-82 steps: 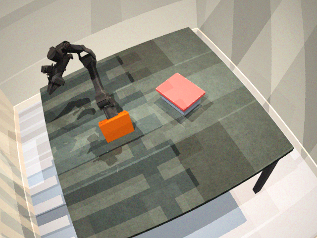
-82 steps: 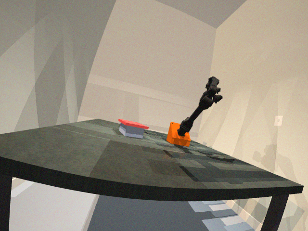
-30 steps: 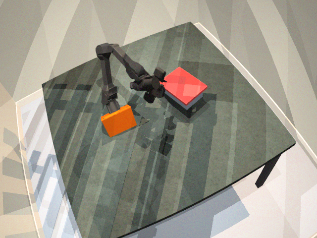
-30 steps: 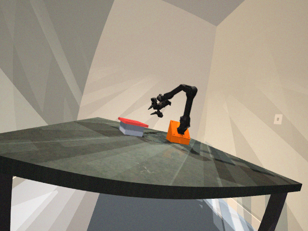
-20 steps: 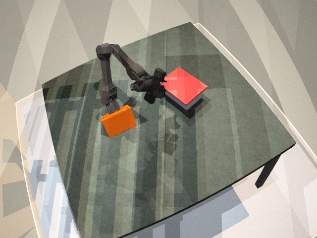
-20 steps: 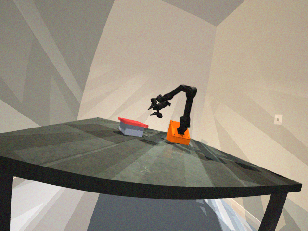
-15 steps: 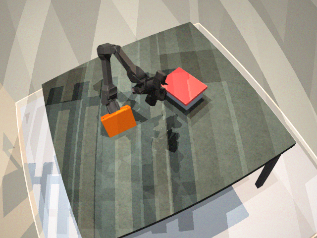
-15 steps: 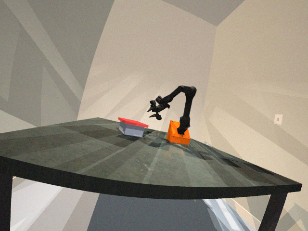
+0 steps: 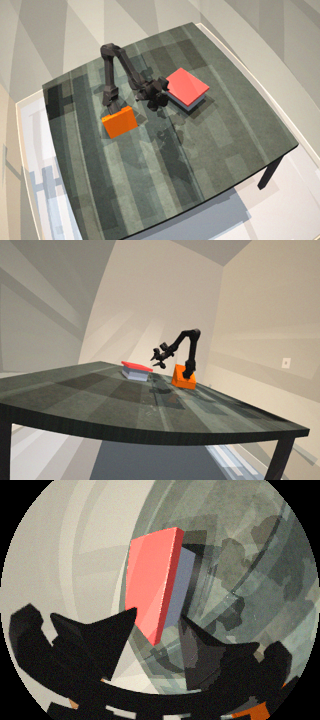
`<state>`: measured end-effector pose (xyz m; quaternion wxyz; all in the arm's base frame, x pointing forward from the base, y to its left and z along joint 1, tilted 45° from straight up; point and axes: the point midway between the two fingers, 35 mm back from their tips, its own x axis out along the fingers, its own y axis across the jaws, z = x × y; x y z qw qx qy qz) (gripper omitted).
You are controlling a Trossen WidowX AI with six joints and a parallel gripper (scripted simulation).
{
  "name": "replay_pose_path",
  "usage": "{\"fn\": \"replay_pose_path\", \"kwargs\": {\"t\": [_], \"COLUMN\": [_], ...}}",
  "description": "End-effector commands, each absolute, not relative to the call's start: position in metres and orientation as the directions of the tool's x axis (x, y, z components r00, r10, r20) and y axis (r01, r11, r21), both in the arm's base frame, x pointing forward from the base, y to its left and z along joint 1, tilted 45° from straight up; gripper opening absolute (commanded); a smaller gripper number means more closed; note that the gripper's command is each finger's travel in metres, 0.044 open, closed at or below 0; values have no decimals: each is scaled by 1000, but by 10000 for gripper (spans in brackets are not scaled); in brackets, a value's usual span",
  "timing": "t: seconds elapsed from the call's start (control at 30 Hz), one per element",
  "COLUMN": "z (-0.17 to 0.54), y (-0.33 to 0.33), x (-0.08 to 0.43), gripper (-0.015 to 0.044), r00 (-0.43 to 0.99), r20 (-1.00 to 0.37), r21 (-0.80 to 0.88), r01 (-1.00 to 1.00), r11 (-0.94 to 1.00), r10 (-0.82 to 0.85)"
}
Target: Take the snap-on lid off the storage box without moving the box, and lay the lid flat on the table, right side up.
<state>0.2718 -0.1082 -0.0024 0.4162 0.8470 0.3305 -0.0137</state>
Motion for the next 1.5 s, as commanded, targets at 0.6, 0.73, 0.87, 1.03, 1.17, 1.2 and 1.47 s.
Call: {"fn": "replay_pose_path", "kwargs": {"t": [0.6, 0.73, 0.87, 1.03, 1.17, 1.2, 1.47], "z": [-20, -22, -24, -25, -26, -26, -25], "y": [-91, -88, -84, -79, -75, -74, -65], "x": [294, 299, 304, 310, 315, 316, 324], "gripper": [235, 235, 235, 235, 235, 235, 235], "r00": [768, 769, 769, 771, 774, 774, 780], "r20": [-316, -317, -316, -312, -307, -306, -291], "r21": [682, 682, 683, 683, 684, 685, 686], "r01": [592, 592, 591, 588, 584, 583, 573], "r11": [-429, -429, -430, -433, -436, -437, -447], "r10": [556, 556, 555, 554, 554, 554, 554]}}
